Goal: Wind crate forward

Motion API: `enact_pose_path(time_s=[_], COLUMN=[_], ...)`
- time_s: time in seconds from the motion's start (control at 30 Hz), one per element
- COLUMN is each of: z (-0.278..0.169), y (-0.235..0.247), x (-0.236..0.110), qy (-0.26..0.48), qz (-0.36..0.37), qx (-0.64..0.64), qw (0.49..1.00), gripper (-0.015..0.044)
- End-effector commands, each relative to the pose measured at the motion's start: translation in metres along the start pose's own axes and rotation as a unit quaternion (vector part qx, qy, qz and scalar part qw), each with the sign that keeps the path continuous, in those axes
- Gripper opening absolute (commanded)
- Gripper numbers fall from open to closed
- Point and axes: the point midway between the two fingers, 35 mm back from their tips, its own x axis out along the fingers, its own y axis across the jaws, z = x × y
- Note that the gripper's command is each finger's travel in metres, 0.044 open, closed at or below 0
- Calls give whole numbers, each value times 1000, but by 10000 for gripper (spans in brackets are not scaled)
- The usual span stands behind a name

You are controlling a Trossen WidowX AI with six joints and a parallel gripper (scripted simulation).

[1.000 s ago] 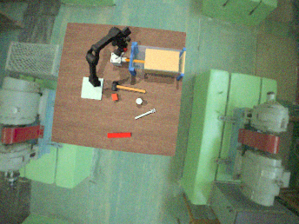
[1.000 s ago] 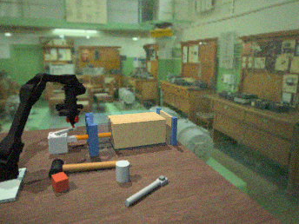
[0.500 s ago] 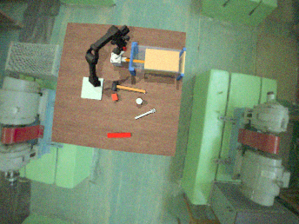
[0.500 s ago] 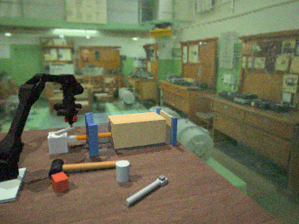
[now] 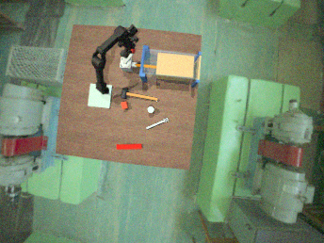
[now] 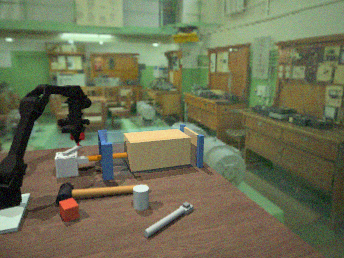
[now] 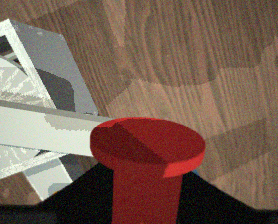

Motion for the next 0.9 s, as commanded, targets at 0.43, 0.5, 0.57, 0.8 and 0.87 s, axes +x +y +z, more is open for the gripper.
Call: enact_pose_path(time_s=[0.43,0.5,0.57,0.8,0.87], z=[33,35,37,45,47], y=[2,3,3,6,6], x=[1,1,1,1,1], qy=[-16,-16,-16,-17,-17], qz=[3,3,3,3,3], qx=[-9,-9,-9,-9,-9], qw=[1000,1000,1000,1000,1000], gripper=[0,0,0,0,0])
